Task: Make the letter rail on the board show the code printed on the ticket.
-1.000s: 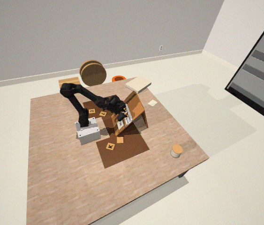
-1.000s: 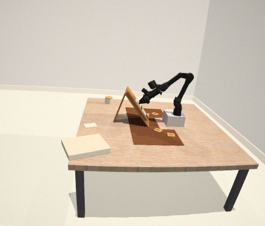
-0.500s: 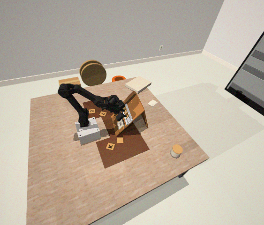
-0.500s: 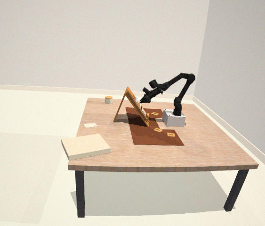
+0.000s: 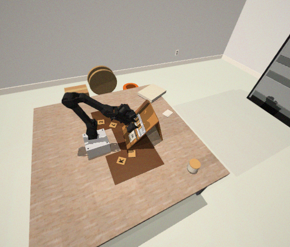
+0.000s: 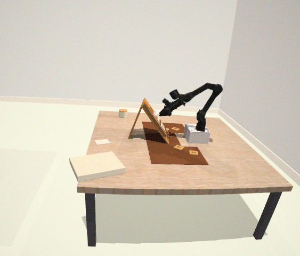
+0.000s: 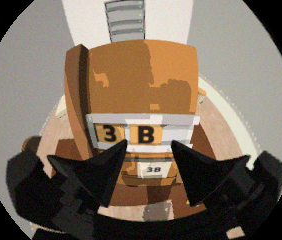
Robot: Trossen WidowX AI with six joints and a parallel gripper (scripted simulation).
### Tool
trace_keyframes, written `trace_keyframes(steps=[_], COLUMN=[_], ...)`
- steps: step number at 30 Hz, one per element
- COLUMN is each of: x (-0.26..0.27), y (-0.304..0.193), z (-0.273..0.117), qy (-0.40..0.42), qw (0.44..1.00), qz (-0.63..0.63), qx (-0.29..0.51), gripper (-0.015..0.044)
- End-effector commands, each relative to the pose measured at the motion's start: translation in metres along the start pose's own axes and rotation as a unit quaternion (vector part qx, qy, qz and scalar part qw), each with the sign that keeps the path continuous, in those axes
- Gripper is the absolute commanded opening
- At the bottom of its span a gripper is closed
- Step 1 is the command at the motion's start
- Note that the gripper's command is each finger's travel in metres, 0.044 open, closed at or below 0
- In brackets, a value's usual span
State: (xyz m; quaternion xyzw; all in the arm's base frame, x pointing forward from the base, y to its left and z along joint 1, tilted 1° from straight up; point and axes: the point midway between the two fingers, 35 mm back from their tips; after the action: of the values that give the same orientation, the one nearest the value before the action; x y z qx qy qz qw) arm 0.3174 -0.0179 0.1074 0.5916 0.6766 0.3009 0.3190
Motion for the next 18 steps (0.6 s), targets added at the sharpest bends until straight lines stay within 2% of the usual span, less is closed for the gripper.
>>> trace_keyframes(steps=[1,18], x=[0.0006,0.0019], y=[0.0001,0.0005], z=[-0.0033,-0.0128], qy=[0.002,0.002], qw=[1.0,1.0], qz=[-0.002,-0.002], qx=[-0.001,-0.001], gripper=[0.0295,0.0295])
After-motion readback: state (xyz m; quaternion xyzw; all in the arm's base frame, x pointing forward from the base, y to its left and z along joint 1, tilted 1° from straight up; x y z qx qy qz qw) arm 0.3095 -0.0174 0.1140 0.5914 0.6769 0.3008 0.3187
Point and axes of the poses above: the point midway between the two fingers, 35 mm back from their tips, its own z axis out along the fingers, its own x axis across the jaws, y = z × x, and after that the axes turned 7 degrees about -z, right-handed
